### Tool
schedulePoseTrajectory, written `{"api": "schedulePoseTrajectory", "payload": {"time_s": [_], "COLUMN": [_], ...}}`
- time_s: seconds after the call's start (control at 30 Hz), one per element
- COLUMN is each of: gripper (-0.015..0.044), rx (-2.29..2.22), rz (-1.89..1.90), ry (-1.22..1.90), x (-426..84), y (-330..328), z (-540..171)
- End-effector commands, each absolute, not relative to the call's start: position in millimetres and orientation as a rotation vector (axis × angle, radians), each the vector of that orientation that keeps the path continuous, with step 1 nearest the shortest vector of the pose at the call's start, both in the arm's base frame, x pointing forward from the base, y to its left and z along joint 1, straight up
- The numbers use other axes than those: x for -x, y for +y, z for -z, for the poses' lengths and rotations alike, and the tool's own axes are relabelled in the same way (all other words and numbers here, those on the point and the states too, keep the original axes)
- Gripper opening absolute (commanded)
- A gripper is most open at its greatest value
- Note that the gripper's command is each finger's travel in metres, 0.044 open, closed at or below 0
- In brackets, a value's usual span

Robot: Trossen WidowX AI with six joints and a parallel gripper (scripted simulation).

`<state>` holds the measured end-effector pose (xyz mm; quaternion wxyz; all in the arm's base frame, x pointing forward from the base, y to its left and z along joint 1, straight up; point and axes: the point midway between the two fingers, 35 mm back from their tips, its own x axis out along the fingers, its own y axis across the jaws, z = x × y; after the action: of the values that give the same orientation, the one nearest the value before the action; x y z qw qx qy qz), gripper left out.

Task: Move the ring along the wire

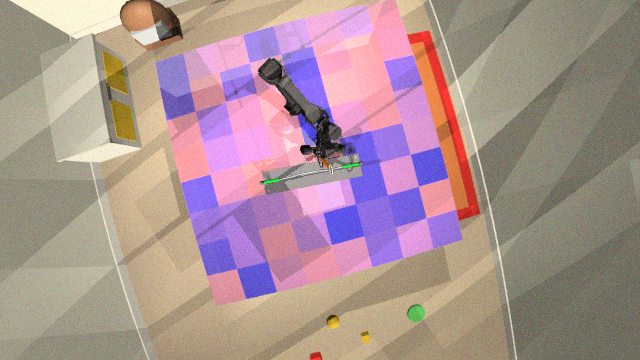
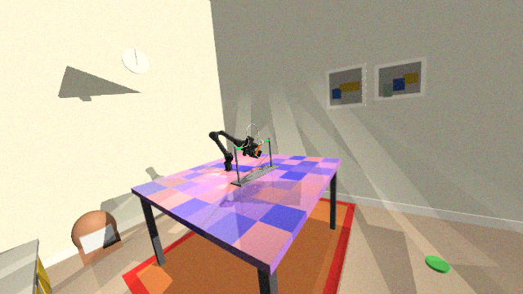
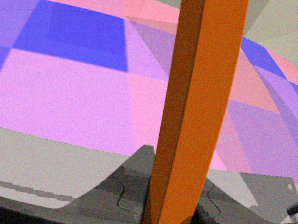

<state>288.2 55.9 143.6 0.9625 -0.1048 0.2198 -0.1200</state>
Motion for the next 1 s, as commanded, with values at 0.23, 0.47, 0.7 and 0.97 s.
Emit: {"api": "schedulePoseTrajectory", "payload": {"time_s": [0.23, 0.47, 0.7, 0.97], "gripper": [-0.0150, -0.0150, -0.0150, -0.0150], "rx": [0.073, 0.022, 0.003, -0.005], "rz": [0.205, 0.193, 0.188, 0.187], "ry": [0.451, 0.452, 0.452, 0.451], "x": [-290.8, -291.6, -292.2, -292.7], "y": [83.6, 97.3, 106.5, 115.3], "z": [-141.2, -141.0, -141.0, -141.1]}}
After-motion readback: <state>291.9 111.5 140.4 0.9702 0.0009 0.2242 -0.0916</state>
